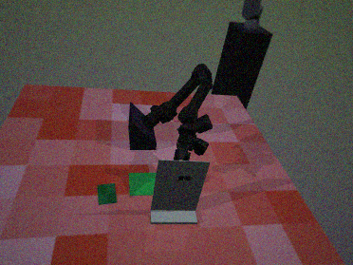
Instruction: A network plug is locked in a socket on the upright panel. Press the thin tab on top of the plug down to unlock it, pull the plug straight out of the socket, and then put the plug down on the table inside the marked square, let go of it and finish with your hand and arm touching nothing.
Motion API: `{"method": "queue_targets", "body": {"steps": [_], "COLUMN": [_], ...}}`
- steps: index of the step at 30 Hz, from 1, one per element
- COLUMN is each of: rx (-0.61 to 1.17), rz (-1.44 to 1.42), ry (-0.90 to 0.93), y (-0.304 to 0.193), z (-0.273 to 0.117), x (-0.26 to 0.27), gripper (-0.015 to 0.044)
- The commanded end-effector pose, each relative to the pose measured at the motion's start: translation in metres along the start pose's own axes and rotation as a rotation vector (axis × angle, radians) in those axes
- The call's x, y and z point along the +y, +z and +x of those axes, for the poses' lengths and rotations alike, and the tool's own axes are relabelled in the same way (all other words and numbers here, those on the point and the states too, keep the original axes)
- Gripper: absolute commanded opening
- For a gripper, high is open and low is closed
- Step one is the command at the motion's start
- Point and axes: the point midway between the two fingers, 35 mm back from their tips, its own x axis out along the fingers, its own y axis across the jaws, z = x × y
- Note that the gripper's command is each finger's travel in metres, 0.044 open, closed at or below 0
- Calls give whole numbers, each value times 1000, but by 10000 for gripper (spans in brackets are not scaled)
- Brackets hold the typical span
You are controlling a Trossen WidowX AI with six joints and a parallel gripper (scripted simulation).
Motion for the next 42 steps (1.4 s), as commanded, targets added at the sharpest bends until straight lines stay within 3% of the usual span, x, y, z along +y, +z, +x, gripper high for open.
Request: {"method": "queue_targets", "body": {"steps": [1, 21, 42], "rx": [-4, 4, 45], "rz": [-3, -12, -209], "ry": [0, 11, 399], "y": [-1, -17, -66], "z": [-1, -17, 10], "x": [-10, -54, 2], "gripper": [0, 0, 0]}}
